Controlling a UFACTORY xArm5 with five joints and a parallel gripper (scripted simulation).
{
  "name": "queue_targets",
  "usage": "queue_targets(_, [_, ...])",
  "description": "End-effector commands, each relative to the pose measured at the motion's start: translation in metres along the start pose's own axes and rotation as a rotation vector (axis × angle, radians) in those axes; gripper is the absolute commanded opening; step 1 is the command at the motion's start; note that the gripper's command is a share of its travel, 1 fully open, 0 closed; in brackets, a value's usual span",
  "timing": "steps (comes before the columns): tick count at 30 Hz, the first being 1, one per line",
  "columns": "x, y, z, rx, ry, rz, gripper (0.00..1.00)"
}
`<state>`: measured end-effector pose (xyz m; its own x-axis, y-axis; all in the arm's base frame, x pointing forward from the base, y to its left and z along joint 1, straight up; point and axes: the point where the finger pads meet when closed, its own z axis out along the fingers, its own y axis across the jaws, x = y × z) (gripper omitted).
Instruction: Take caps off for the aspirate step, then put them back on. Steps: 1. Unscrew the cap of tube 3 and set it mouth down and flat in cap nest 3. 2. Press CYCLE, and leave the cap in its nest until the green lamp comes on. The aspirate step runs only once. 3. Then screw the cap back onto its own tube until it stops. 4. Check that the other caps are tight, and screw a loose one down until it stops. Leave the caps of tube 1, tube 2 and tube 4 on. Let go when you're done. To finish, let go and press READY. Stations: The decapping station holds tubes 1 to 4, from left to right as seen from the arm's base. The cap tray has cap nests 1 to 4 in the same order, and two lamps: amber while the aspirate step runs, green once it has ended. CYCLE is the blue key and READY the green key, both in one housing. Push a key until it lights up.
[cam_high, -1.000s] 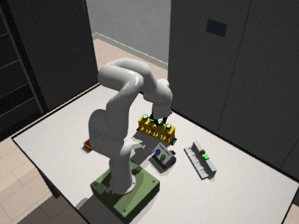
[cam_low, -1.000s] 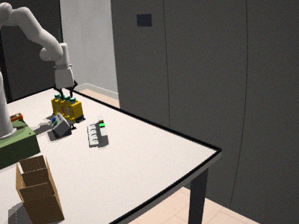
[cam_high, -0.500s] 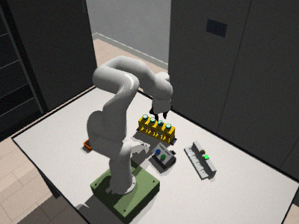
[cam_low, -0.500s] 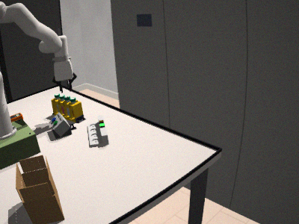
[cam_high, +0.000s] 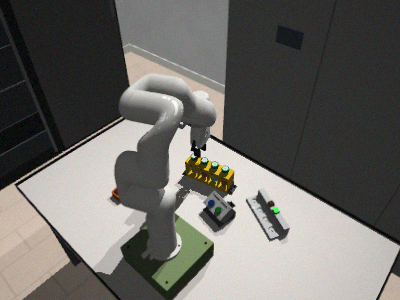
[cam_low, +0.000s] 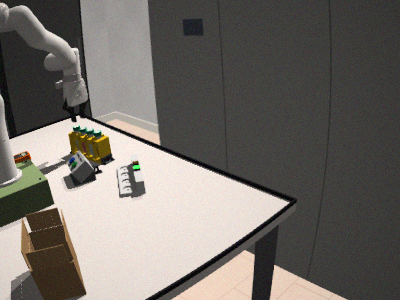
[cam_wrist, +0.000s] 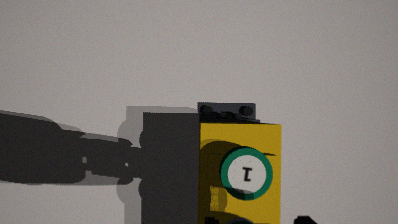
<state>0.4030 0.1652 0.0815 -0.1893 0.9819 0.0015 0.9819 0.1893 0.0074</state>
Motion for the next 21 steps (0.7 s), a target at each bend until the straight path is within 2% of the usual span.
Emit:
queue_targets(1, [0.016, 0.002, -0.001, -0.002, -0.004, -0.166, 0.46])
queue_targets(3, [0.031, 0.003, -0.001, -0.001, -0.004, -0.223, 0.46])
queue_targets(9, [0.031, 0.003, -0.001, -0.001, -0.004, -0.223, 0.46])
queue_targets(16, [0.031, 0.003, 0.020, -0.001, -0.004, -0.223, 0.46])
queue_targets(18, [0.031, 0.003, 0.020, -0.001, -0.004, -0.223, 0.46])
queue_targets(21, [0.031, 0.003, 0.029, -0.001, -0.004, -0.223, 0.46])
